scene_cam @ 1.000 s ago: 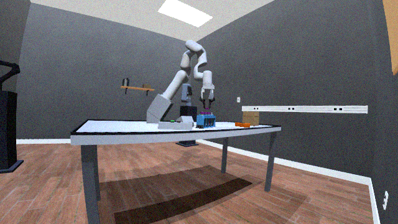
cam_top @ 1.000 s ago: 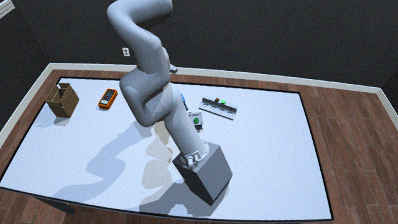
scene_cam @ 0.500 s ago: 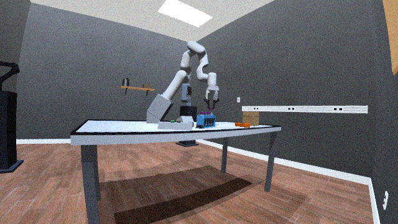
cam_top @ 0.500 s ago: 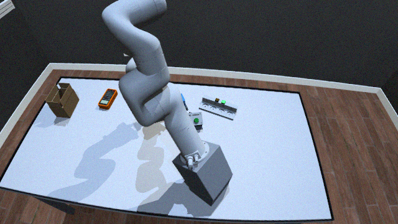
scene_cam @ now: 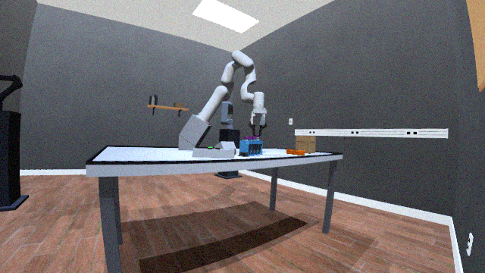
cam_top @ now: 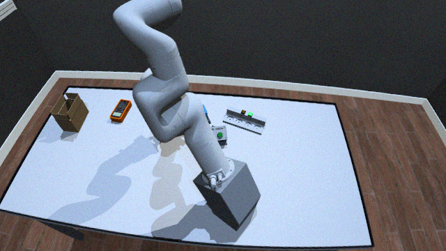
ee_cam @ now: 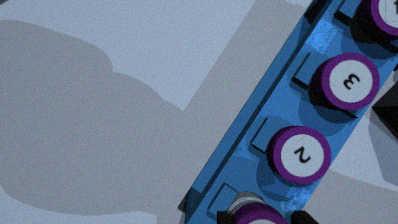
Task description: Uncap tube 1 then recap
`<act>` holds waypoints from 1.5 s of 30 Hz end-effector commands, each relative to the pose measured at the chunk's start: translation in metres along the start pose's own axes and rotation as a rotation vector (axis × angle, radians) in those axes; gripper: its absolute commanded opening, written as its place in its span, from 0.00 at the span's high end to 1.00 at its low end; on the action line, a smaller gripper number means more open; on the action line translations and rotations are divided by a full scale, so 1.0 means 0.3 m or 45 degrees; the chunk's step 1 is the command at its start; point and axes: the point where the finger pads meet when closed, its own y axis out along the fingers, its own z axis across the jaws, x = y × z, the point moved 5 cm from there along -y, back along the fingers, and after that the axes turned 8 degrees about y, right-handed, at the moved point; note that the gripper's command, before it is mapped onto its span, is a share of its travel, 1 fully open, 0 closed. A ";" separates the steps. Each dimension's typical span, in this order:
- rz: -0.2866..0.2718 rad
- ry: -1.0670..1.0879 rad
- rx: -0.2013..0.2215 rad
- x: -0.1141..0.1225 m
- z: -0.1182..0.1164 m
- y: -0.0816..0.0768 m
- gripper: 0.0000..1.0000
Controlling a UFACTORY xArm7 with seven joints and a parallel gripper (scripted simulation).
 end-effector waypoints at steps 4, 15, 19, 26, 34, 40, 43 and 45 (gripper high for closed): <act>-0.002 0.000 -0.012 -0.002 -0.007 0.004 1.00; -0.002 0.000 -0.012 -0.002 -0.007 0.014 1.00; -0.002 0.000 -0.012 -0.002 -0.007 0.018 1.00; -0.002 0.000 -0.012 -0.002 -0.007 0.025 1.00; -0.002 0.000 -0.012 -0.002 -0.007 0.035 1.00; -0.002 0.000 -0.012 -0.002 -0.007 0.038 1.00; -0.002 0.000 -0.012 -0.002 -0.007 0.038 1.00; -0.002 0.000 -0.012 -0.002 -0.007 0.038 0.54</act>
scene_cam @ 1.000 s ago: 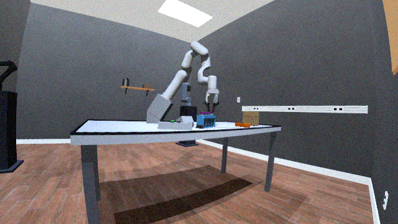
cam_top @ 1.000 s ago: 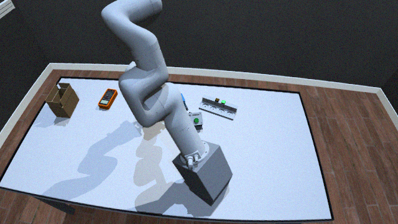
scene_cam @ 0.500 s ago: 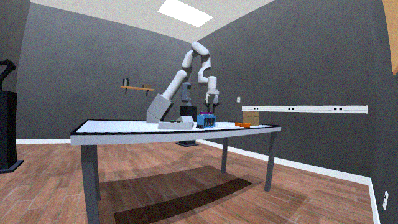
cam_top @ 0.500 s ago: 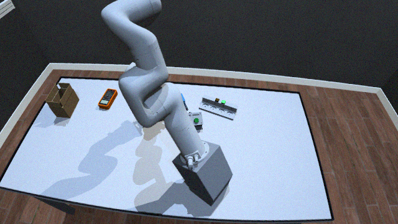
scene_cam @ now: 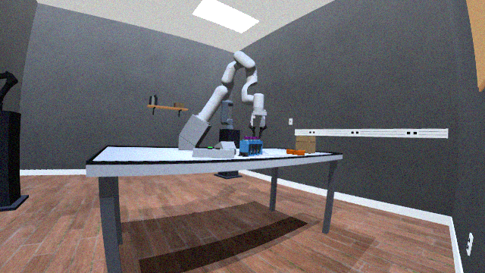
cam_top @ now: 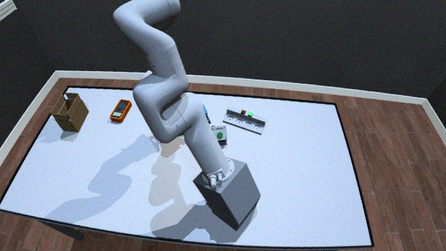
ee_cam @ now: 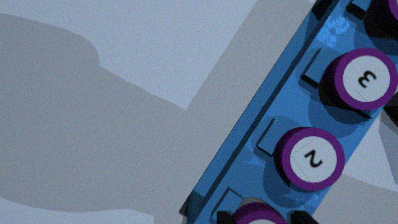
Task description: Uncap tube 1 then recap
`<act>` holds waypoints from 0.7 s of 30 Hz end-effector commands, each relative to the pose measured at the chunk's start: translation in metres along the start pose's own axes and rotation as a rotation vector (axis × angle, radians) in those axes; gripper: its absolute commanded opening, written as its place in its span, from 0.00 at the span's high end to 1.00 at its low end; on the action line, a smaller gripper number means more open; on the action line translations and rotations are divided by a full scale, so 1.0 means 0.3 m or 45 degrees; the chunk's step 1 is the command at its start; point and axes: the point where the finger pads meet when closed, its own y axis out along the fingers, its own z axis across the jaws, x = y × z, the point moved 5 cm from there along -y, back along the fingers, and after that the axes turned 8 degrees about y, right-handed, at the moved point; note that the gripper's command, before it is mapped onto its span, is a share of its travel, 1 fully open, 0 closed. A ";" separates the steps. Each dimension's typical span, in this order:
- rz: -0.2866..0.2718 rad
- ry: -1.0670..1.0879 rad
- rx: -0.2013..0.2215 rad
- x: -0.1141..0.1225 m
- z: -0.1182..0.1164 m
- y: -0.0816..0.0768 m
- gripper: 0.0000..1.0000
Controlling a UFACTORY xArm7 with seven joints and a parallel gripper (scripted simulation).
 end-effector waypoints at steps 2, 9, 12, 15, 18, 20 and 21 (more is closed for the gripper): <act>0.001 0.000 -0.004 -0.001 -0.004 -0.002 0.54; 0.001 0.000 -0.004 -0.001 -0.004 -0.002 0.54; 0.001 0.000 -0.004 -0.001 -0.004 -0.002 0.54; 0.001 0.000 -0.004 -0.001 -0.004 -0.002 0.54; 0.001 0.000 -0.004 -0.001 -0.004 -0.002 0.54; 0.001 0.000 -0.004 -0.001 -0.004 -0.002 0.54; 0.001 0.051 -0.004 -0.001 -0.003 0.000 0.54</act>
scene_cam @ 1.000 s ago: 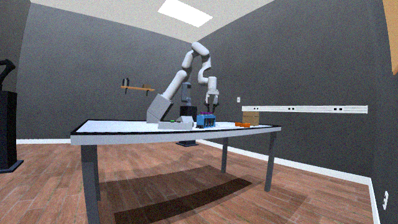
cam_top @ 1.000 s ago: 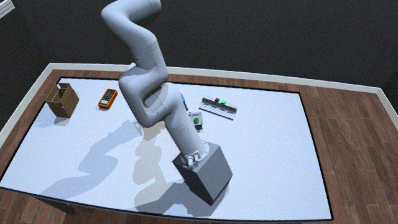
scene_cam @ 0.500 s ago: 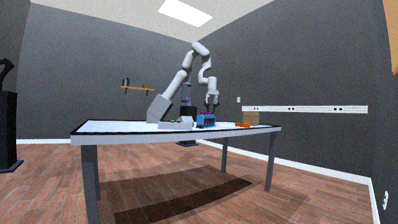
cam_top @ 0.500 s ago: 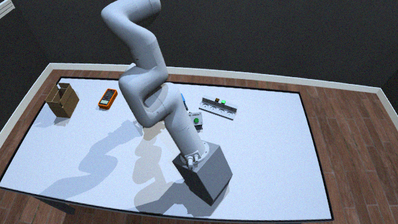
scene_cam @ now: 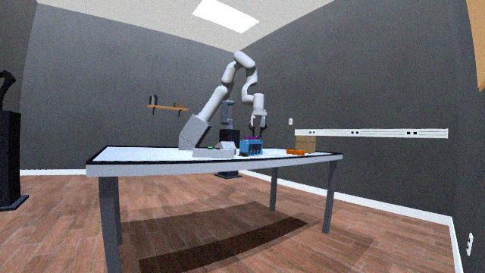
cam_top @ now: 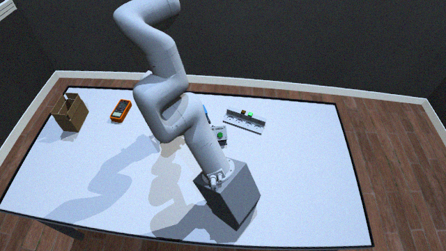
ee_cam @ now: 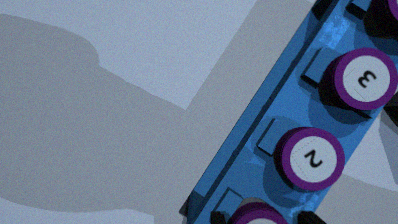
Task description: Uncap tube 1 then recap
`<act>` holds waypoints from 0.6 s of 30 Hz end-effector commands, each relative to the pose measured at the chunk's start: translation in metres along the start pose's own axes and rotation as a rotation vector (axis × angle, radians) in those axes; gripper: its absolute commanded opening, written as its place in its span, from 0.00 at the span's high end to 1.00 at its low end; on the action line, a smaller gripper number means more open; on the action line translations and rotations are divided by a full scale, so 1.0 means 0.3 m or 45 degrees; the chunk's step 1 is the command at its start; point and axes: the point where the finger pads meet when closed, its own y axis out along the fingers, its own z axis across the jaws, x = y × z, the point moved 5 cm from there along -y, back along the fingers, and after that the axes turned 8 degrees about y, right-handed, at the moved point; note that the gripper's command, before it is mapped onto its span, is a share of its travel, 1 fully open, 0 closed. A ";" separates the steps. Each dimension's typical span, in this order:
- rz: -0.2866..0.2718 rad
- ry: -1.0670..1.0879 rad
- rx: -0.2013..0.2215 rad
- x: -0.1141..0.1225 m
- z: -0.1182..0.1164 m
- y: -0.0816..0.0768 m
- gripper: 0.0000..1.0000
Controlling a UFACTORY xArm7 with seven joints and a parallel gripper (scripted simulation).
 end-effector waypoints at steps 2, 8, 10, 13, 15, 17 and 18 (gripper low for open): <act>0.001 0.101 -0.004 -0.001 -0.003 0.001 0.54; 0.001 0.249 -0.004 -0.001 -0.003 0.010 0.54; 0.001 0.249 -0.004 -0.001 -0.003 0.013 0.54; 0.001 0.249 -0.004 -0.001 -0.004 0.018 0.54; 0.001 0.249 -0.004 -0.001 -0.004 0.021 0.54; 0.001 0.249 -0.004 -0.001 -0.004 0.023 0.54; 0.001 0.249 -0.004 -0.001 -0.004 0.023 0.54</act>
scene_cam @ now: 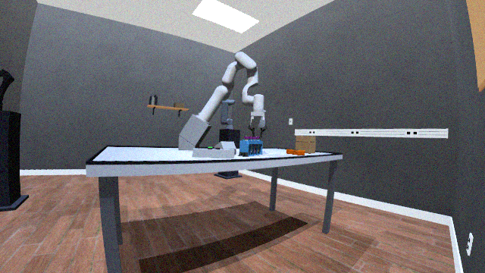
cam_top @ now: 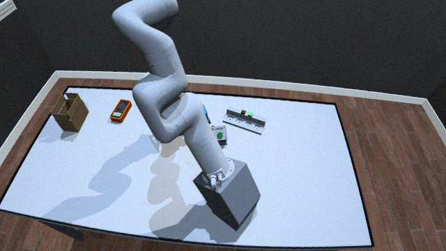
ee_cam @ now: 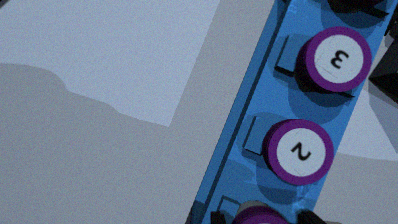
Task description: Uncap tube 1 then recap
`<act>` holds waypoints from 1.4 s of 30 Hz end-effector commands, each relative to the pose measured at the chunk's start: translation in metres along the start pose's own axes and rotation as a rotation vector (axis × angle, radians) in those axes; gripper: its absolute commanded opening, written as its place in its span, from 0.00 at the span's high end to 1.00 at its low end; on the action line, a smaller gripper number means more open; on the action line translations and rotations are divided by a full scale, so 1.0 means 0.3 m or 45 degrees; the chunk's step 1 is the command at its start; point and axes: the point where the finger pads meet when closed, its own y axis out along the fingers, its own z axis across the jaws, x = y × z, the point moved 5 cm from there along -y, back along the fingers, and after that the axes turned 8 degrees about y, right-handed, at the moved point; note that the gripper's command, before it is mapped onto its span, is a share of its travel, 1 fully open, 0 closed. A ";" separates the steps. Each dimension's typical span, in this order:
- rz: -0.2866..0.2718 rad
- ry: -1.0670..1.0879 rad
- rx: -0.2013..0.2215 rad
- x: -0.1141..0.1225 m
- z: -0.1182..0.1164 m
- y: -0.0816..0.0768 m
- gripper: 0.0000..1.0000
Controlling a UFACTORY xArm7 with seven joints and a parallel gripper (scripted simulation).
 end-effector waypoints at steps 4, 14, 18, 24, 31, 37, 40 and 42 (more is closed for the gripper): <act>0.000 0.001 -0.004 -0.001 -0.004 0.001 0.54; 0.000 0.001 -0.004 -0.001 -0.004 0.001 1.00; 0.000 0.001 -0.004 -0.001 -0.004 0.001 1.00; 0.000 0.214 -0.004 -0.001 -0.004 0.002 1.00; 0.000 0.511 -0.004 -0.001 -0.004 0.003 1.00; -0.001 0.680 -0.004 -0.001 -0.004 0.004 1.00; -0.001 0.808 -0.004 -0.001 -0.004 0.004 1.00; -0.001 0.893 -0.004 -0.001 -0.004 0.005 1.00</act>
